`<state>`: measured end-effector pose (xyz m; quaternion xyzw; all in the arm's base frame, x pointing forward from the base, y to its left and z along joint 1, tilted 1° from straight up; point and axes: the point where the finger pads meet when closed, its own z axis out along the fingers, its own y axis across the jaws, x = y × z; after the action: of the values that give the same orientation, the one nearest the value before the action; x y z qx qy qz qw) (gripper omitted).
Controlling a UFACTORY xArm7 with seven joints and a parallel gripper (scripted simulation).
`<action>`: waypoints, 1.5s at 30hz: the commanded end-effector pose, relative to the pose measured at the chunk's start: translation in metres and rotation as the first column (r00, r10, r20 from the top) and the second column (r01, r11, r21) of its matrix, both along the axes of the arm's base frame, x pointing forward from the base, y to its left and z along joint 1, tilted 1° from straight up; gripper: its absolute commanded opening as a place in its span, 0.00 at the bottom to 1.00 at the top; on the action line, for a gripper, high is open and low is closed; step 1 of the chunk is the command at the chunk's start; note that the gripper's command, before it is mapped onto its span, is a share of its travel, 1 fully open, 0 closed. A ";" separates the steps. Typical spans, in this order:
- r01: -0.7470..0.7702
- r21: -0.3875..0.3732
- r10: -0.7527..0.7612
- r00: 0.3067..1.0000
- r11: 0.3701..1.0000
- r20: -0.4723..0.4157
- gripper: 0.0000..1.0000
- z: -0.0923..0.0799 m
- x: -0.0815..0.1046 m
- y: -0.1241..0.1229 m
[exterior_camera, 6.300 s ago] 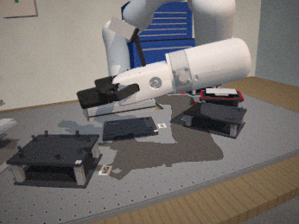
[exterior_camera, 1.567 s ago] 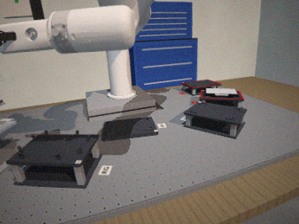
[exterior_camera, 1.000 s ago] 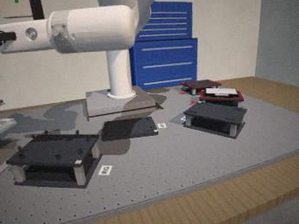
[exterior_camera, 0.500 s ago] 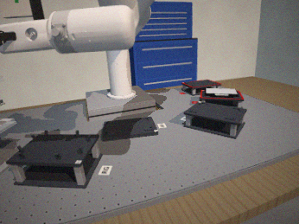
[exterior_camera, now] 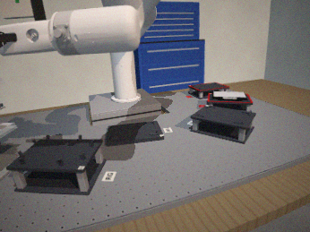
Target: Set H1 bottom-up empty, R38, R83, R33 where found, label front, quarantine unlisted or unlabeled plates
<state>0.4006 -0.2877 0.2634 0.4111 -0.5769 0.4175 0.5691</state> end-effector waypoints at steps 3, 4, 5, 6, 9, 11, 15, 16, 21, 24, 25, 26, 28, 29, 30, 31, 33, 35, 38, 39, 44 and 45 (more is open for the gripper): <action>0.001 -0.001 -0.001 1.000 1.000 0.003 1.00 0.001 0.002 0.005; 0.001 -0.001 -0.001 1.000 1.000 0.003 1.00 0.001 0.003 0.007; 0.001 -0.001 -0.001 1.000 1.000 0.003 1.00 0.001 0.004 0.010; 0.001 -0.001 -0.001 1.000 1.000 0.003 1.00 0.001 0.004 0.012; 0.001 -0.001 -0.001 1.000 1.000 0.003 1.00 0.002 0.007 0.020; 0.001 -0.001 -0.001 1.000 1.000 0.003 1.00 0.002 0.009 0.025; 0.001 -0.001 -0.001 1.000 1.000 0.003 1.00 0.002 0.010 0.028; 0.001 -0.001 -0.001 1.000 1.000 0.003 1.00 0.002 0.010 0.028; 0.001 -0.001 -0.001 1.000 1.000 0.003 1.00 -0.012 0.010 0.028; 0.001 -0.001 -0.001 1.000 1.000 0.003 1.00 -0.020 0.010 0.028; 0.001 -0.001 -0.001 1.000 1.000 0.003 1.00 -0.022 0.010 0.028; 0.001 -0.001 -0.001 1.000 1.000 0.003 1.00 -0.025 0.010 0.028; 0.001 -0.001 -0.001 1.000 1.000 0.003 1.00 -0.030 0.010 0.028; 0.001 -0.001 -0.001 1.000 1.000 0.003 1.00 -0.033 0.010 0.028; 0.001 -0.001 -0.001 1.000 1.000 0.003 1.00 -0.036 0.010 0.028; 0.001 -0.001 -0.001 1.000 1.000 0.003 1.00 -0.038 0.010 0.028; 0.001 -0.001 -0.001 1.000 1.000 0.003 1.00 -0.038 0.010 0.028; 0.001 -0.001 -0.001 1.000 1.000 0.003 1.00 -0.044 0.010 0.028; 0.001 -0.001 -0.001 1.000 1.000 0.003 1.00 -0.052 0.010 0.028; 0.001 -0.001 -0.001 1.000 1.000 0.003 1.00 -0.052 0.010 0.028; 0.001 -0.001 -0.001 1.000 1.000 0.003 1.00 -0.052 0.008 0.020; 0.001 -0.001 -0.001 1.000 1.000 0.003 1.00 -0.052 0.007 0.018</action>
<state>0.4102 -0.2621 0.2103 0.4118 -0.5766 0.4178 0.5686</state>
